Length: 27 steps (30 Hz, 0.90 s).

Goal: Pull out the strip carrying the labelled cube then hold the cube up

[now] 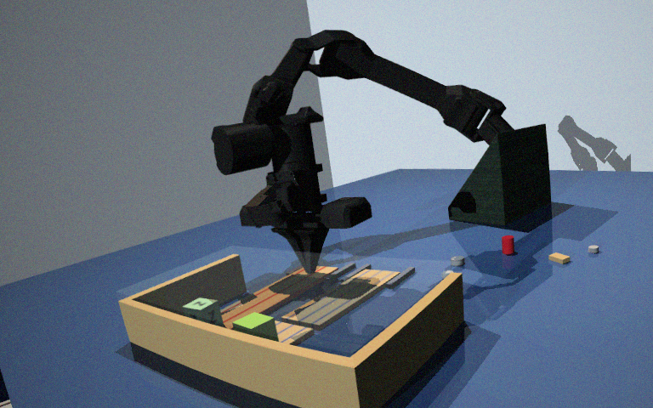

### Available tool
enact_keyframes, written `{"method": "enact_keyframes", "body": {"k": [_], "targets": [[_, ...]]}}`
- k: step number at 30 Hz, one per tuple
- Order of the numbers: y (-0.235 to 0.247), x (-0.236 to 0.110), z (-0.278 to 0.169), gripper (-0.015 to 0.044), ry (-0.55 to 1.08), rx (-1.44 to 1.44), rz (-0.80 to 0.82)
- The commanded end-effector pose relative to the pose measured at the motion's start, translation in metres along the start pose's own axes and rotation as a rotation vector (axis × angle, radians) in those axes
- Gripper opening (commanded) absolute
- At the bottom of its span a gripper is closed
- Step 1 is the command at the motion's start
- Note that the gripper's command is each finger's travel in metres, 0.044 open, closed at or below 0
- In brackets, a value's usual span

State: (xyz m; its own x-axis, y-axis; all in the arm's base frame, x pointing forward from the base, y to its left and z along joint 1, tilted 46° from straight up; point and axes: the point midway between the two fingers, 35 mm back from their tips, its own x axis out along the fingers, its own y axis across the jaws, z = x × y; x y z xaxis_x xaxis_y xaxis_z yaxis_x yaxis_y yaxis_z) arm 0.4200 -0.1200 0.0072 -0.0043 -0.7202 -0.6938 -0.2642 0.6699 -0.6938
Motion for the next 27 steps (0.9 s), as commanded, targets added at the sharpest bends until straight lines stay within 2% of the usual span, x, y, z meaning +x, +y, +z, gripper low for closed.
{"method": "enact_keyframes", "body": {"k": [1, 27], "targets": [[-0.0003, 0.0006, -0.0002, 0.0000, 0.001, -0.003, -0.003], [-0.0006, 0.0031, 0.0005, 0.0000, 0.001, -0.003, -0.003]]}}
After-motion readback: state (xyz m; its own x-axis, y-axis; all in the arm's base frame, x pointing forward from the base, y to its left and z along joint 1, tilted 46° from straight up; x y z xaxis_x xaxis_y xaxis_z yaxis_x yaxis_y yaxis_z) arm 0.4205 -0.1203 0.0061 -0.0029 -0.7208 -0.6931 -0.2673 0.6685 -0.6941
